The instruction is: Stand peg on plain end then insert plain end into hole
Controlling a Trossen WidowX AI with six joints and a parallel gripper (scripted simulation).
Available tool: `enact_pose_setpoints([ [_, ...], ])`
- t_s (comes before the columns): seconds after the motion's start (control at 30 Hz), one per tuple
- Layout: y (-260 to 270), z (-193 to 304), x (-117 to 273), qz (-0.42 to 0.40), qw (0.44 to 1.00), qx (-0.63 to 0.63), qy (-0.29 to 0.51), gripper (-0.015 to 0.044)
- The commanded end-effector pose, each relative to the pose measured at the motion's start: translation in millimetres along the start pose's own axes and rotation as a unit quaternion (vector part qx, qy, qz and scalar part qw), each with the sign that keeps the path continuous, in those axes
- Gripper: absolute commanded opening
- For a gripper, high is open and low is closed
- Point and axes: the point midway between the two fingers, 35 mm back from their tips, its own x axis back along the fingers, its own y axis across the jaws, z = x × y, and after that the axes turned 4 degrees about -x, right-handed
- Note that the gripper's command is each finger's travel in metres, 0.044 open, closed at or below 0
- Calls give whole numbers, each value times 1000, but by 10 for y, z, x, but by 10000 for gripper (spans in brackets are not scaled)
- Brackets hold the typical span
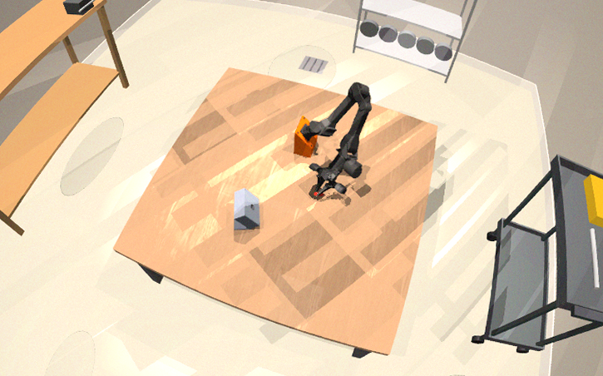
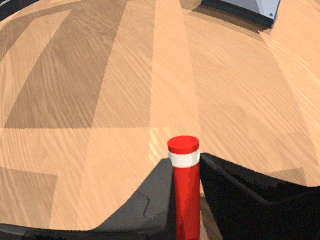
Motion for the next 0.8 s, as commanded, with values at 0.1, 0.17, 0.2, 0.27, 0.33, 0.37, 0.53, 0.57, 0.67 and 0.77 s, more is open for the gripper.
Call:
enact_pose_setpoints([
  [0.1,-3,18,42,-3,1000,-2,-30,49],
  [0.17,-4,25,54,-4,999,-2,-38,49],
  [0.2,-4,28,60,-4,999,-2,-43,49],
  [0.27,-5,36,71,-5,999,-2,-51,49],
  [0.33,-6,44,82,-5,998,-2,-60,49],
  [0.37,-6,47,88,-6,998,-2,-64,49],
  [0.53,-9,68,115,-7,996,-2,-86,49],
  [0.57,-9,72,120,-7,996,-2,-90,49],
  [0.67,-10,85,136,-8,995,-2,-103,49],
  [0.77,-12,98,151,-9,993,-3,-116,49],
])
